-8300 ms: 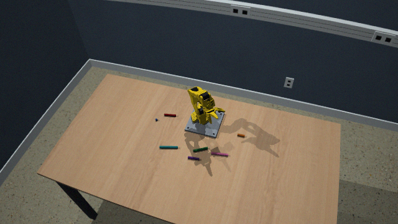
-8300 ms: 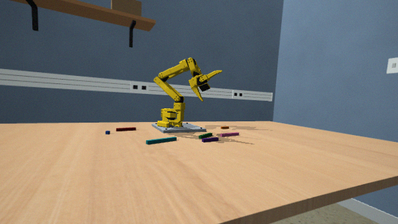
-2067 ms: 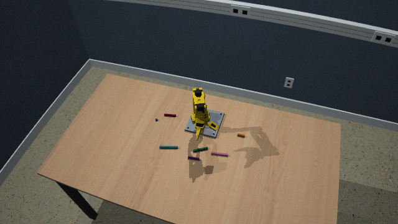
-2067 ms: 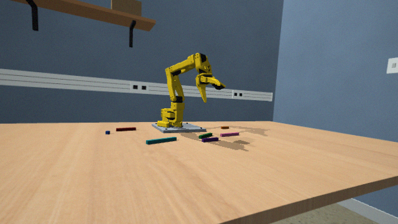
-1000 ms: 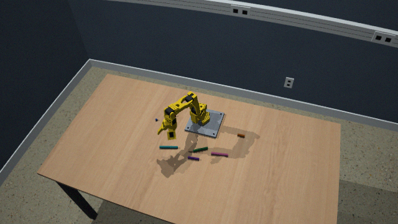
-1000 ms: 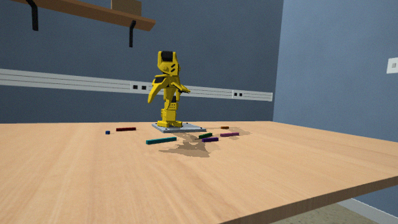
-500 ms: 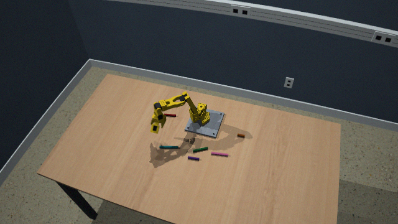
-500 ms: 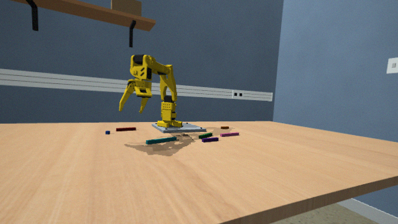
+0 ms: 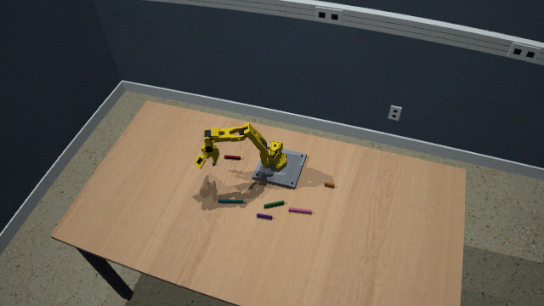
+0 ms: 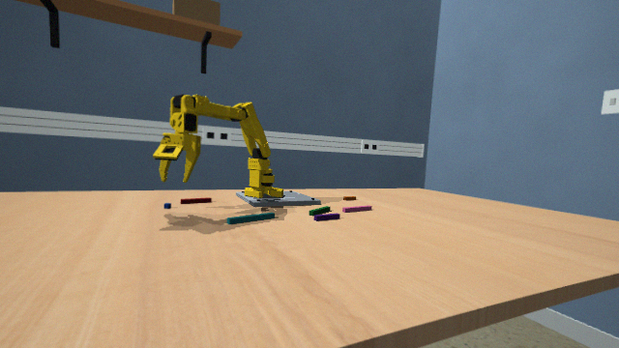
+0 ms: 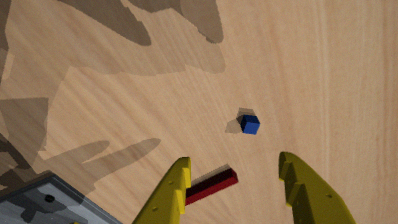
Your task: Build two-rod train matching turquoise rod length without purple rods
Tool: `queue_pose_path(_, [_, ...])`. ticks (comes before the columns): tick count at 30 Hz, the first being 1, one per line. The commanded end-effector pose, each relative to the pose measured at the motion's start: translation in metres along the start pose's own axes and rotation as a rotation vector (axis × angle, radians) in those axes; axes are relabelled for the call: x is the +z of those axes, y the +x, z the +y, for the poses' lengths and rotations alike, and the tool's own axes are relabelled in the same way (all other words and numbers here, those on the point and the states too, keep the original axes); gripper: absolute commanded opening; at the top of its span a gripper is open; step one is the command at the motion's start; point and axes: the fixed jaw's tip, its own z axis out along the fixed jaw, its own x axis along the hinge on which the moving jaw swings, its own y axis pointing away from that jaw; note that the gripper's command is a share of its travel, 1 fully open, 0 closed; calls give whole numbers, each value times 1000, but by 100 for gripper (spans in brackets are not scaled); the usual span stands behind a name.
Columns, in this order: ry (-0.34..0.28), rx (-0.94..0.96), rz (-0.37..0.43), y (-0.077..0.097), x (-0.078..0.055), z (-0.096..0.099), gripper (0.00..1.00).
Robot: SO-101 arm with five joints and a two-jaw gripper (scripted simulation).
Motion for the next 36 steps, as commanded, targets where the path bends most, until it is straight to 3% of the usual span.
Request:
queue_pose_path(1, [-10,86,10,7,5,-13,21])
queue_pose_path(11, [-18,194,19,20,10,-28,19])
queue_pose_path(36, [-19,217,20,23,11,-33,19])
